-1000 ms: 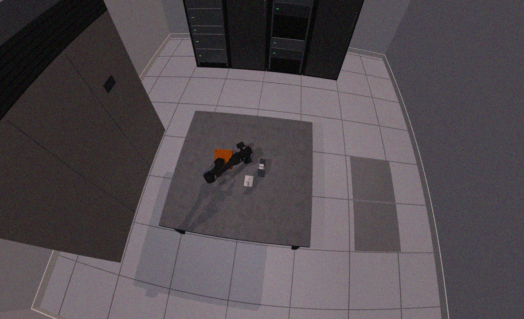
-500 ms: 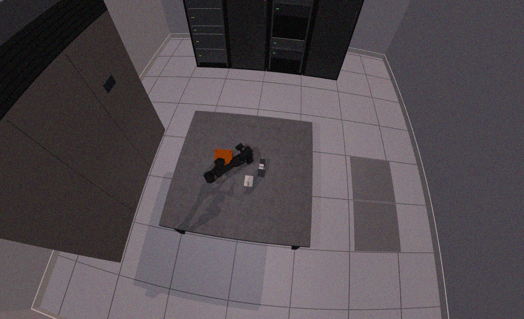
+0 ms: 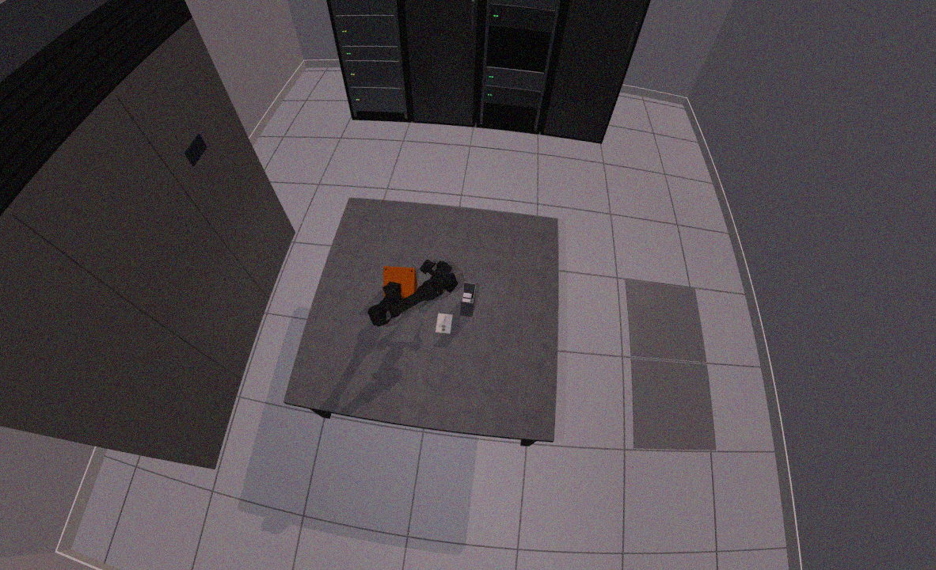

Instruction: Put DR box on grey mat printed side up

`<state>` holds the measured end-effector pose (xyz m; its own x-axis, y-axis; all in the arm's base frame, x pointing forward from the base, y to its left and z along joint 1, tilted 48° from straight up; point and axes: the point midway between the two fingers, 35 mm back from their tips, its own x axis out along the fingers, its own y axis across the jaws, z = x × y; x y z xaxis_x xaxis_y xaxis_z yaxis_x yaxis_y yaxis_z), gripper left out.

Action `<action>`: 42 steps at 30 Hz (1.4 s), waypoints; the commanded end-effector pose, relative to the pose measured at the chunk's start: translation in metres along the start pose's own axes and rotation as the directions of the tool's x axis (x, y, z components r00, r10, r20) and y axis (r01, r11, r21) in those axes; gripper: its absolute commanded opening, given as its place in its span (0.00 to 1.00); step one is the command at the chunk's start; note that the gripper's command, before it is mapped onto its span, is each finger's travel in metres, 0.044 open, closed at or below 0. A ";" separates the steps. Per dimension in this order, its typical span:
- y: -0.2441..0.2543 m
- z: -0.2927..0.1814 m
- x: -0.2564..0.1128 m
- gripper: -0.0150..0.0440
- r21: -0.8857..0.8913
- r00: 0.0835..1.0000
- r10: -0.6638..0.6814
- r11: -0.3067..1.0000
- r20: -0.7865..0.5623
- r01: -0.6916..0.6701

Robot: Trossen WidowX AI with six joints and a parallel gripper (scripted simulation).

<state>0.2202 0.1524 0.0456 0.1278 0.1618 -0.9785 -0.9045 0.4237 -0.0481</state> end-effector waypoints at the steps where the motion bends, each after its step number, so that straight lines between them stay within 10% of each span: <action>1: -0.002 0.000 -0.001 1.00 -0.023 1.000 0.014 1.000 -0.004 -0.014; 21: -0.045 -0.043 -0.059 1.00 -0.219 0.992 0.100 0.969 -0.073 -0.113; 42: -0.058 -0.064 -0.043 1.00 -0.221 0.992 0.097 0.969 -0.075 -0.112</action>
<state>0.2422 0.0671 0.0838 0.0199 0.1322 -0.9910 -0.9795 0.2011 0.0072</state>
